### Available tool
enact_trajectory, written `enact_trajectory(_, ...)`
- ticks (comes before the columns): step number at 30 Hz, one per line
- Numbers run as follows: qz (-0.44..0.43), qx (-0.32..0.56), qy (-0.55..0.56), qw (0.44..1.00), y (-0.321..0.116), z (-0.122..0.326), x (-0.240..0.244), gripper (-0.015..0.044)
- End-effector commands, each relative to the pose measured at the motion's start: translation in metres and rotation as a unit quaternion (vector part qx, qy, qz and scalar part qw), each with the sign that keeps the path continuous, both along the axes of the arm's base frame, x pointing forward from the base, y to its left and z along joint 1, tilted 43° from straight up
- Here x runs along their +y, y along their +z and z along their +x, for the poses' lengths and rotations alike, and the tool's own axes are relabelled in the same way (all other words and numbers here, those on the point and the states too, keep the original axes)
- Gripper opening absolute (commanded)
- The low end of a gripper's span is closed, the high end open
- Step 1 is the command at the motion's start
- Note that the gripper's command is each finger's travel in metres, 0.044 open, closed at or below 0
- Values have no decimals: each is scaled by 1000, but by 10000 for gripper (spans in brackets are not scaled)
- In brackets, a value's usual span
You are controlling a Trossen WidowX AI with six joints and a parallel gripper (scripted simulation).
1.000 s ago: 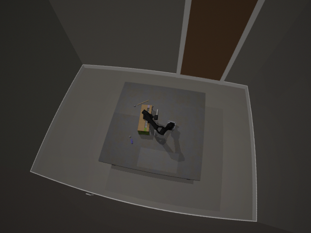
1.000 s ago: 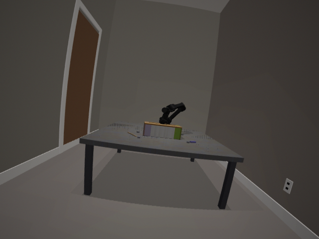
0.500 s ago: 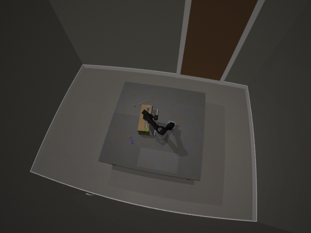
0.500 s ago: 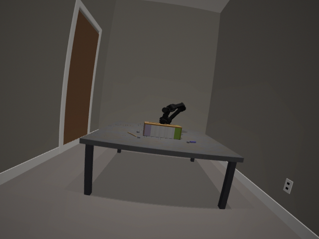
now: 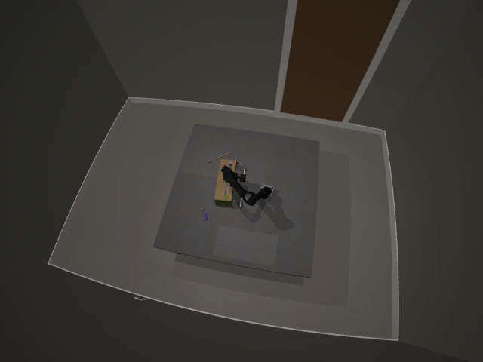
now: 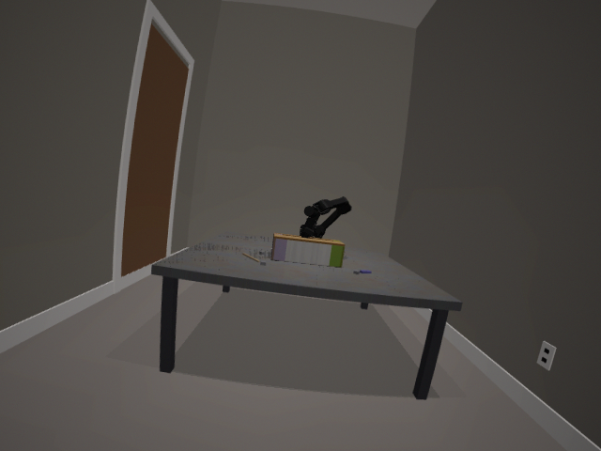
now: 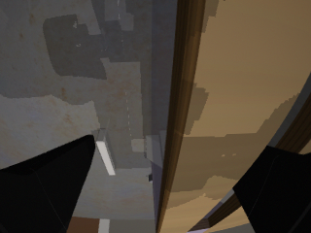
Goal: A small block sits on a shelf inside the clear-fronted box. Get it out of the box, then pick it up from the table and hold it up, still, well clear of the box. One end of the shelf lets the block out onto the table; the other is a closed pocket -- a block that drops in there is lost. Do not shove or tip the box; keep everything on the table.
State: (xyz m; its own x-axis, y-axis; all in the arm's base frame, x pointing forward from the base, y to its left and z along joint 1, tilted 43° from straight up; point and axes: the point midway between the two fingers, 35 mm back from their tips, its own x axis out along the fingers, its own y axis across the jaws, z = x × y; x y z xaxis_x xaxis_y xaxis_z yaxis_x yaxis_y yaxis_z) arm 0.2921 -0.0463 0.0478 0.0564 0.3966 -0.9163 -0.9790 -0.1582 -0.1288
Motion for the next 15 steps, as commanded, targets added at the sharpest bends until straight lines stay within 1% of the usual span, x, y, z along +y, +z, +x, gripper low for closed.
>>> enact_trajectory(1,-2,1,2,1000,-5,2,-5,400)
enact_trajectory(15,-2,1,2,1000,1,1,2,400)
